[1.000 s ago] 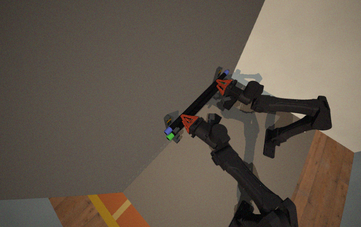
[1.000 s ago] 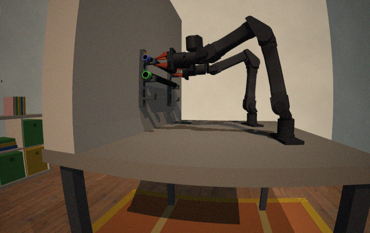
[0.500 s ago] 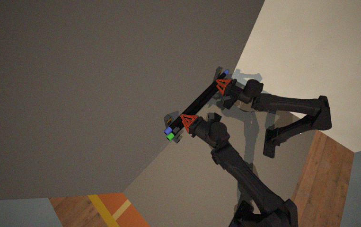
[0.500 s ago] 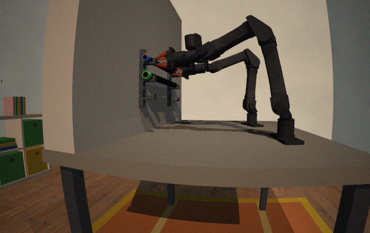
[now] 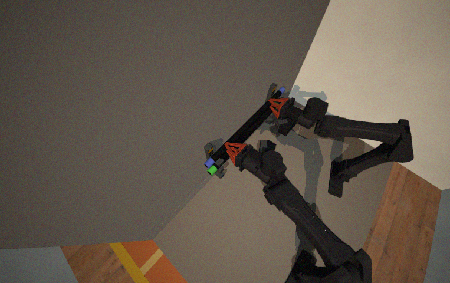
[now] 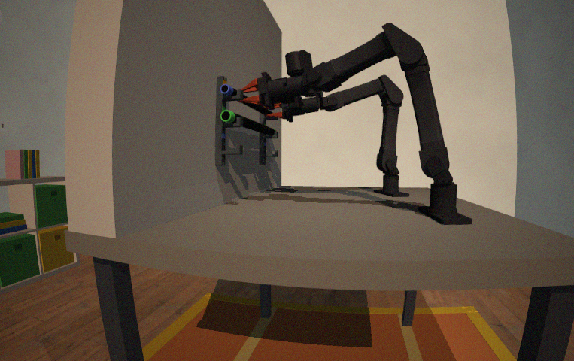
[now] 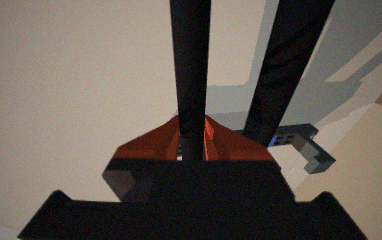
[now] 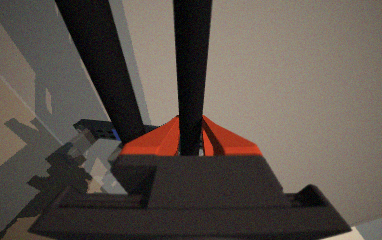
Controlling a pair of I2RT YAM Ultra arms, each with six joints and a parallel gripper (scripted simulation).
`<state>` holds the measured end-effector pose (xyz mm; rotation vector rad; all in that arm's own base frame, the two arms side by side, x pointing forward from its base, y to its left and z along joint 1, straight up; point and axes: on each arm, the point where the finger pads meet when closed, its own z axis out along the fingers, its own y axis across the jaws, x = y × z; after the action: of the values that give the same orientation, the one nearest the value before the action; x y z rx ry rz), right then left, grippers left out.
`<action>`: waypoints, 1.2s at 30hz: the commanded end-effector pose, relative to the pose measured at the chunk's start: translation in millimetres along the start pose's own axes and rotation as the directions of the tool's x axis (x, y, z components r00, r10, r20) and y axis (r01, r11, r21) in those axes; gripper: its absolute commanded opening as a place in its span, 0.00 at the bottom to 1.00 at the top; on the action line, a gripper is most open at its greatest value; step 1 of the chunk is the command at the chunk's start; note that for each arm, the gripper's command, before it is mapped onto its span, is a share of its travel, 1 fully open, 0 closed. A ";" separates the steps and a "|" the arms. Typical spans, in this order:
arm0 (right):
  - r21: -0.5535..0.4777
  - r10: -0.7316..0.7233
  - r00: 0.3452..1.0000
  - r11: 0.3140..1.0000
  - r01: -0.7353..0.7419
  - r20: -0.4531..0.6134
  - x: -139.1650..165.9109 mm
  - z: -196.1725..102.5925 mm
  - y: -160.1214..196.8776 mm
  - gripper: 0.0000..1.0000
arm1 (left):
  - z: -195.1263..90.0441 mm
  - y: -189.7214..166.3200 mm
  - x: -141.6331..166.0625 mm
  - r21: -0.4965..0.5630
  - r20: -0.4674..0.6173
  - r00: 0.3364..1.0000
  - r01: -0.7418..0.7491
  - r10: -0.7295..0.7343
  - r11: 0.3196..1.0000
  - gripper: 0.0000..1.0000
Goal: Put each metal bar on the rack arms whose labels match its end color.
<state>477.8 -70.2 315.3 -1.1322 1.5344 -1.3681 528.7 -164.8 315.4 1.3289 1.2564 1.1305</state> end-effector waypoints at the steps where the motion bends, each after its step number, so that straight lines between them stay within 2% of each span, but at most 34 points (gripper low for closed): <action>1: 0.122 0.012 1.000 0.992 -0.012 -0.004 5.4 -5.0 -51.7 0.00 | -3.6 51.7 2.4 -0.120 0.006 1.000 0.013 -0.013 0.993 0.00; 36: 0.122 0.012 1.000 0.992 -0.012 -0.004 5.7 -7.5 -72.2 0.00 | -6.0 72.3 2.8 -0.120 0.005 1.000 0.013 -0.013 0.993 0.00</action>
<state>478.9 -70.0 327.2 -1.1485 1.5560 -1.3518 529.7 -164.4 327.4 1.3470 1.2741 1.1218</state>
